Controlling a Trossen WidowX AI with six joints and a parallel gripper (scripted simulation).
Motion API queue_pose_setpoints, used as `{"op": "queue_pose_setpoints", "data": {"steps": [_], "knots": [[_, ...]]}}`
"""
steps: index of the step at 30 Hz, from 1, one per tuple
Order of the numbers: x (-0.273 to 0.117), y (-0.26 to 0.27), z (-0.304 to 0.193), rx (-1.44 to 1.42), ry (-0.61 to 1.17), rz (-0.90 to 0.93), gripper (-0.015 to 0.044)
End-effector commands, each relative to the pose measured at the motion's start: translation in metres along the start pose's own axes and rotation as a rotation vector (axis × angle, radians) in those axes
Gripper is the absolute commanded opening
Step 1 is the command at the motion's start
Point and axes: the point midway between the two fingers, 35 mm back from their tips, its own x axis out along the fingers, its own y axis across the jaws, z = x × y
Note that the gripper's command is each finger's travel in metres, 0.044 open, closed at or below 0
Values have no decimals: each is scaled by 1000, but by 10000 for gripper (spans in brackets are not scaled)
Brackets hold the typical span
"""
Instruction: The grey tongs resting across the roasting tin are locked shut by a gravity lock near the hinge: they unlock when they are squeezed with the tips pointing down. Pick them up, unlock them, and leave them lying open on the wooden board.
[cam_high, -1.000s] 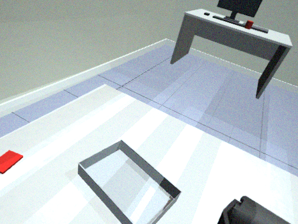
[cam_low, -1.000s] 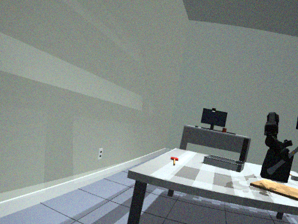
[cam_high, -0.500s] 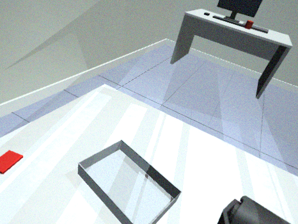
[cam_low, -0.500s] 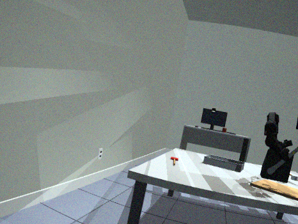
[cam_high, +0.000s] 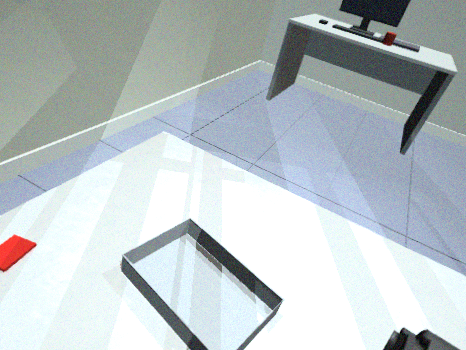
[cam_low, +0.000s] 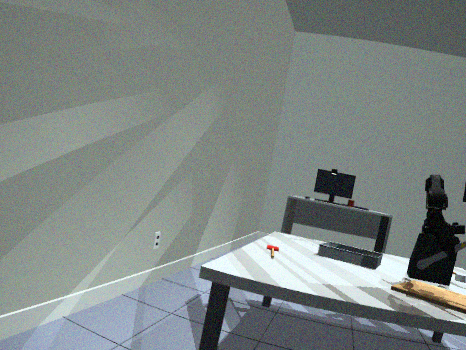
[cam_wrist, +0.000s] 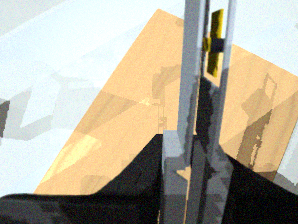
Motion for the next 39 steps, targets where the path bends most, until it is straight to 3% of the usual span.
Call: {"op": "queue_pose_setpoints", "data": {"steps": [1,15,39], "knots": [[-3,-4,7,-7,134,5,-150],[-3,-8,26,-22,636,11,-150],[15,-11,14,-27,642,-5,-150]]}}
